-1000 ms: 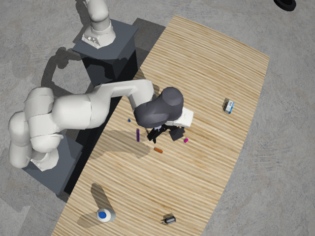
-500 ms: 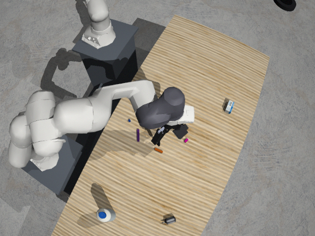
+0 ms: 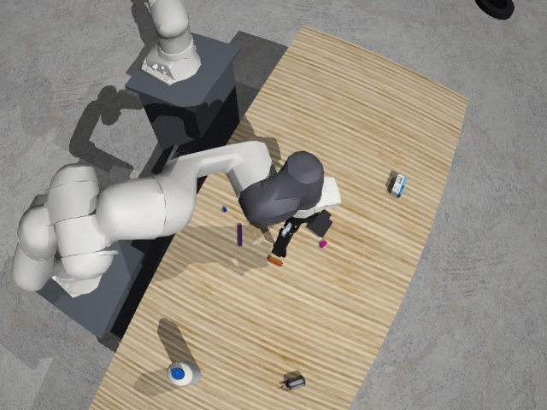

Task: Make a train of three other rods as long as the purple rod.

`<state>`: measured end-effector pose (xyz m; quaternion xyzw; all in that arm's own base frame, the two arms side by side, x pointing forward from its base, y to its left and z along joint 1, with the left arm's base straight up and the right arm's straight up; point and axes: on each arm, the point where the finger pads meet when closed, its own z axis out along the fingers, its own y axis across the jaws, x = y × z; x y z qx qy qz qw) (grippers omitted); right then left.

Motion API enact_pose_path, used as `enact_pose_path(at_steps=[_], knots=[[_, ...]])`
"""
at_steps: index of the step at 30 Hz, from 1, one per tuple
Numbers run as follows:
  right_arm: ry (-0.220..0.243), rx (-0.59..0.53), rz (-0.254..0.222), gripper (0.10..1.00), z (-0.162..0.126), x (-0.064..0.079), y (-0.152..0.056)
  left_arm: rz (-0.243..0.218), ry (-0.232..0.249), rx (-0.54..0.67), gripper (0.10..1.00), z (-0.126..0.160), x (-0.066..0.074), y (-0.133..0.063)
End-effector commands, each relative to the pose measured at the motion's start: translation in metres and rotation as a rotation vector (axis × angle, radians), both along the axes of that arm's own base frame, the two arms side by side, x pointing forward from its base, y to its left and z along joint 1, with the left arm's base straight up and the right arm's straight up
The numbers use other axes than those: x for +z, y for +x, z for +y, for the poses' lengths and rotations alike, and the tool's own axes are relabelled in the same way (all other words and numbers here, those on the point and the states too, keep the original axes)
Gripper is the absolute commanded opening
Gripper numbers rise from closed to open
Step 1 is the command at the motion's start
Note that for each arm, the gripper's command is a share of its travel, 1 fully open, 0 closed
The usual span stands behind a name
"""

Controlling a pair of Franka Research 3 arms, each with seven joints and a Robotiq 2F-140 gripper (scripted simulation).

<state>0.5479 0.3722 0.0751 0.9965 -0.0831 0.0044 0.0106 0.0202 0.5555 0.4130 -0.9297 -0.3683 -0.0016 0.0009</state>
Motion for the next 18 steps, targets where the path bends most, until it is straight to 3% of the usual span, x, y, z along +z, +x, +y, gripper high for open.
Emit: enact_pose_path(at_steps=[1,18], knots=[[-0.003,0.167,0.013,1.000,-0.0016,-0.0013,0.0008,0.002,-0.003,-0.004,1.000,-0.0013,0.0000,-0.0006],[-0.002,0.452,0.019,1.000,0.0009,-0.0010,0.0068,0.002,-0.003,-0.004,1.000,-0.0013,0.0000,-0.0006]])
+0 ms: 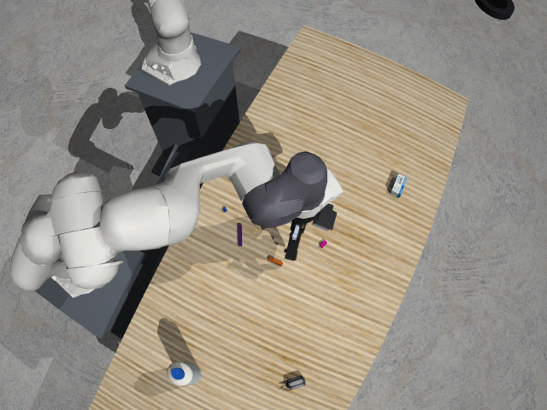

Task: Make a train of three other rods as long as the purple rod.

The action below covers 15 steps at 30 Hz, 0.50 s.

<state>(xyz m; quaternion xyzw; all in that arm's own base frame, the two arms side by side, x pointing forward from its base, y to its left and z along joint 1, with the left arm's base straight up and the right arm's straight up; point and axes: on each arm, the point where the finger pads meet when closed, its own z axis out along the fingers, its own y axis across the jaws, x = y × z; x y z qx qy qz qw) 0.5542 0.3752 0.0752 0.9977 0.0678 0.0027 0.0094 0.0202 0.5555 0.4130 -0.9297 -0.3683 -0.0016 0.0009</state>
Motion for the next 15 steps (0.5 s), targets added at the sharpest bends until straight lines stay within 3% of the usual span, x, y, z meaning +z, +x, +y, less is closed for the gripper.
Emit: enact_pose_path(at_steps=[1,15], knots=[[-0.004,0.167,0.012,1.000,-0.0019,-0.0012,0.0009,0.002,-0.003,-0.004,1.000,-0.0013,0.0000,-0.0006],[-0.002,0.400,0.016,1.000,0.0000,-0.0007,0.0060,0.002,-0.003,-0.004,1.000,-0.0013,0.0000,-0.0006]])
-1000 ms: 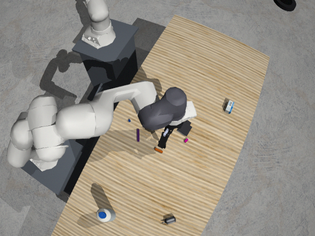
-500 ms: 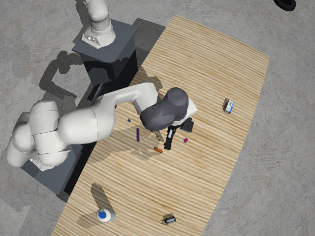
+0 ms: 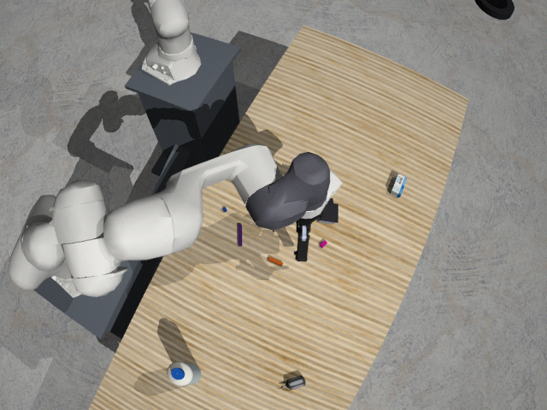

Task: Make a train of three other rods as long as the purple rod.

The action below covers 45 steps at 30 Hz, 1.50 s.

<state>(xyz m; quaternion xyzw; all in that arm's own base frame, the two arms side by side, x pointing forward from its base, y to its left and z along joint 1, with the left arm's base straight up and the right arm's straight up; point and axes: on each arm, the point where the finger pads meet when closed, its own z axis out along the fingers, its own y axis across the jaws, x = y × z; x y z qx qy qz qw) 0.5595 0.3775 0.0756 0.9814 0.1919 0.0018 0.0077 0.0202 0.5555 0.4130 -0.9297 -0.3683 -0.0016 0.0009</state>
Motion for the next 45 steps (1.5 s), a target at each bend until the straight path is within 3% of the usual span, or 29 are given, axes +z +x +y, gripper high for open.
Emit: enact_pose_path(at_steps=[1,45], knots=[[-0.005,0.167,0.012,1.000,-0.002,-0.001,0.001,0.002,-0.003,-0.004,1.000,-0.001,0.000,-0.001],[0.006,0.893,0.016,1.000,0.003,0.002,0.018,0.002,-0.003,-0.004,1.000,-0.001,0.000,-0.001]])
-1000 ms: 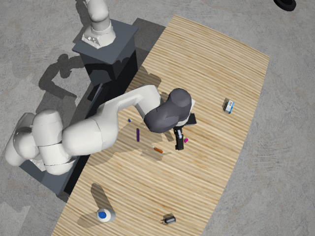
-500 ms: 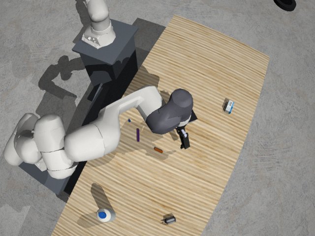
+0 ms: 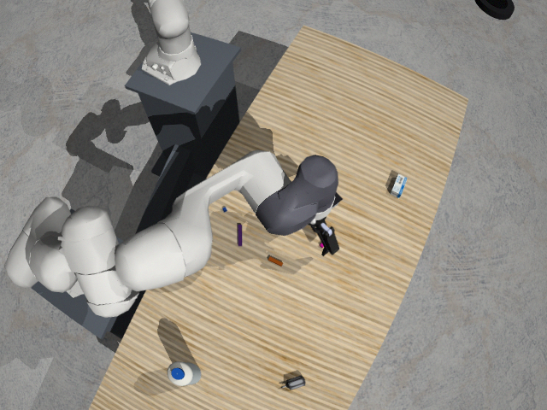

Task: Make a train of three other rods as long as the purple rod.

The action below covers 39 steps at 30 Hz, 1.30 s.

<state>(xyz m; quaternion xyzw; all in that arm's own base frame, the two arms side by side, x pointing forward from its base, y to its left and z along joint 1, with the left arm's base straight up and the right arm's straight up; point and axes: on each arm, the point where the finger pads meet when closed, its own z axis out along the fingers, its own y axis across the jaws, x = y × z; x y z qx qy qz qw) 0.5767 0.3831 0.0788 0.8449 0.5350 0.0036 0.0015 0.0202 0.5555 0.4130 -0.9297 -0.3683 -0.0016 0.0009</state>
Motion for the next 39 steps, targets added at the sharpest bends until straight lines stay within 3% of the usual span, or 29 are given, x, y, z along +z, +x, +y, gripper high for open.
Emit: enact_pose_path(at_steps=[1,16,39], knots=[[-0.007,0.167,0.009,1.000,-0.0029,-0.0008,0.0016,0.002,-0.003,-0.004,1.000,-0.0013,0.0000,-0.0006],[-0.003,0.392,0.008,1.000,-0.0018,0.0009,0.0074,0.002,-0.003,-0.004,1.000,-0.0013,0.0000,-0.0006],[-0.002,0.400,0.008,1.000,-0.0018,0.0010,0.0076,0.002,-0.003,-0.004,1.000,-0.0013,0.0000,-0.0006]])
